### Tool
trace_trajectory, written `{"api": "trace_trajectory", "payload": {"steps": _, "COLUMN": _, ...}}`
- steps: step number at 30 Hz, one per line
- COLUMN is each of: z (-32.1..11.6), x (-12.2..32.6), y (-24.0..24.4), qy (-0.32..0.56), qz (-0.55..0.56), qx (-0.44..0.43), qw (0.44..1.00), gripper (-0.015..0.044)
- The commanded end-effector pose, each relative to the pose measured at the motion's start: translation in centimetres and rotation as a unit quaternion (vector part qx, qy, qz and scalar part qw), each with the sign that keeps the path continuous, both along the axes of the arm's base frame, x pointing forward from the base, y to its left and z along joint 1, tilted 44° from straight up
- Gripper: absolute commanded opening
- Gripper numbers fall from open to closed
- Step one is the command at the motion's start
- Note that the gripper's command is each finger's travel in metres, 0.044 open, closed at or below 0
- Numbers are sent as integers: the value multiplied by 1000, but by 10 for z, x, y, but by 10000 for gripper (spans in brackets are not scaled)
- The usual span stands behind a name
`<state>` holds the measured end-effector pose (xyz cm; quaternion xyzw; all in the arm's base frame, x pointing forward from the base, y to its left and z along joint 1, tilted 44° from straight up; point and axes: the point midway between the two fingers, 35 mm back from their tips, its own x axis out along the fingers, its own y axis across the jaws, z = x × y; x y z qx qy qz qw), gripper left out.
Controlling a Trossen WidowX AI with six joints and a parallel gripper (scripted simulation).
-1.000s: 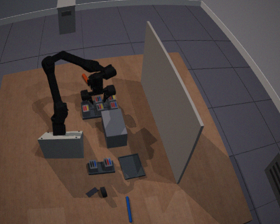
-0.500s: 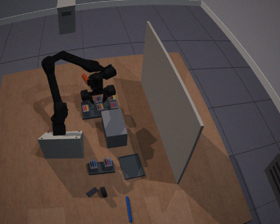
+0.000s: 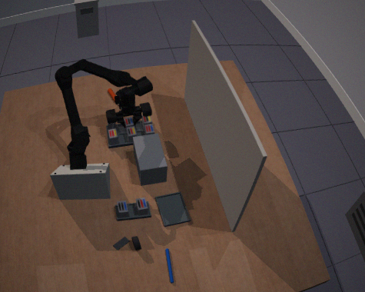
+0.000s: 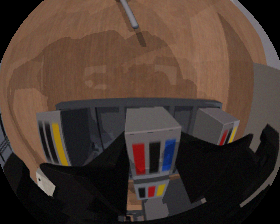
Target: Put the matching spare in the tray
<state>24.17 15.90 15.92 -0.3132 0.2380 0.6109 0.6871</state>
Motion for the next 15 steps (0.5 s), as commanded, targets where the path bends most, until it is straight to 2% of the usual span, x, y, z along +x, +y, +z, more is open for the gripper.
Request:
{"api": "trace_trajectory", "payload": {"steps": 1, "z": 0, "x": 0, "y": 0, "qy": 0, "qz": 0, "qx": 0, "qw": 1000, "gripper": 0}}
{"api": "trace_trajectory", "payload": {"steps": 8, "z": 2, "x": 0, "y": -3, "qy": 0, "qz": 0, "qx": -1, "qw": 1000, "gripper": 0}}
{"api": "trace_trajectory", "payload": {"steps": 15, "z": 28, "x": -3, "y": -31, "qy": 2, "qz": 0, "qx": -6, "qw": 1000, "gripper": 0}}
